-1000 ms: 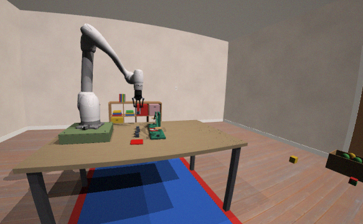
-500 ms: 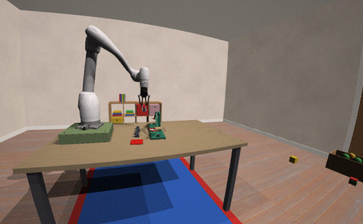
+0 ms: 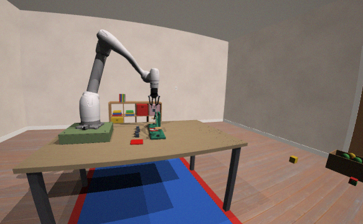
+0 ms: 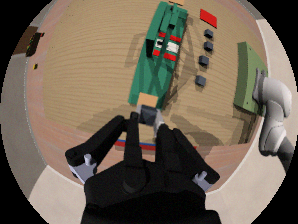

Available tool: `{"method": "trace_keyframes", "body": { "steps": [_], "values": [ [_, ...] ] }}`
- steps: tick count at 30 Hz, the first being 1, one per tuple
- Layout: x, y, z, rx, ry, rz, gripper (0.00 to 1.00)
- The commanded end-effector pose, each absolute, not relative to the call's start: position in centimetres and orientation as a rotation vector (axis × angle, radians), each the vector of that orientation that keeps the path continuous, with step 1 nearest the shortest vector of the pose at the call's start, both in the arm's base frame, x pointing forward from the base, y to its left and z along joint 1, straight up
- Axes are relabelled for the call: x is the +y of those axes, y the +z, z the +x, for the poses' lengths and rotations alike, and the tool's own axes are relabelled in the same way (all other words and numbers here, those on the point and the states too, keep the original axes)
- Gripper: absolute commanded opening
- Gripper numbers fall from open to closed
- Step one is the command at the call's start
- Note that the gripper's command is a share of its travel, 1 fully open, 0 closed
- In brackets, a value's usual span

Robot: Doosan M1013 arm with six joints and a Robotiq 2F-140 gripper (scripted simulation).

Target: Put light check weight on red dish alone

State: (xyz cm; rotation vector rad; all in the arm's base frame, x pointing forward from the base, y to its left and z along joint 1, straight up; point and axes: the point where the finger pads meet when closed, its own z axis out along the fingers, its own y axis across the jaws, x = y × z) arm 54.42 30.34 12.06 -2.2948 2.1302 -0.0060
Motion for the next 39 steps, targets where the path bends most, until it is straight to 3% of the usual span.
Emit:
{"method": "trace_keyframes", "body": {
  "steps": [1, 39],
  "values": [
    [30.2, 12.1, 54.5, 2.13, -0.002, -2.302, 0.24],
    [30.2, 5.6, 54.6, 2.13, -0.002, -2.302, 0.24]
  ]
}}
